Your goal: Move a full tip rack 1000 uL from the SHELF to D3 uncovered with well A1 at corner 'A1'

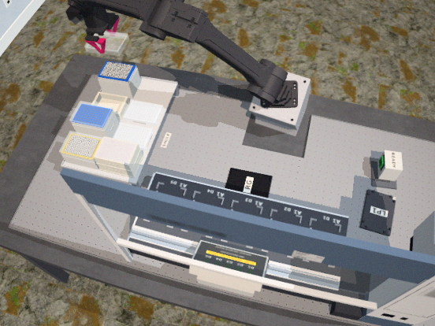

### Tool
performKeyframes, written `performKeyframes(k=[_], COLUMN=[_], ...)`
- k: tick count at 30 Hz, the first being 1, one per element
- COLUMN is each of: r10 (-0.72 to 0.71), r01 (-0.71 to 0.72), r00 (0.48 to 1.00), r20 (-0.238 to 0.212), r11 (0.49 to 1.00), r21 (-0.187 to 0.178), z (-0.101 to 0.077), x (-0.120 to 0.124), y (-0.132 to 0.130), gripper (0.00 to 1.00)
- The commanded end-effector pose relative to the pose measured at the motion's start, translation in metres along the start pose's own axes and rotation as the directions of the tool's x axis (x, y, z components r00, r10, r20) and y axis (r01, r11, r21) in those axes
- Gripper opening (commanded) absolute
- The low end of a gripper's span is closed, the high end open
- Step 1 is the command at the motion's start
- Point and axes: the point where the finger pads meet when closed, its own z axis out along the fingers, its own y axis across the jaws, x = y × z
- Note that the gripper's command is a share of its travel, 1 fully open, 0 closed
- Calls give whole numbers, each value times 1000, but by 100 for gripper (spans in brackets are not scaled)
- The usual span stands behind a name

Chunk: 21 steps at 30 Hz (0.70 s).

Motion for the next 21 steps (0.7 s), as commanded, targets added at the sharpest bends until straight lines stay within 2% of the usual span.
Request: performKeyframes(k=[1,13,14,21], r10=[-30,-30,-18,-18], r01=[28,28,17,16], r00=[996,996,998,998], r20=[85,85,66,64], r11=[999,999,1000,1000], r21=[27,27,20,20], z=[-45,-45,-32,-29], x=[-18,-18,0,35], y=[-4,-4,-6,-6], gripper=[0,0,0,0])
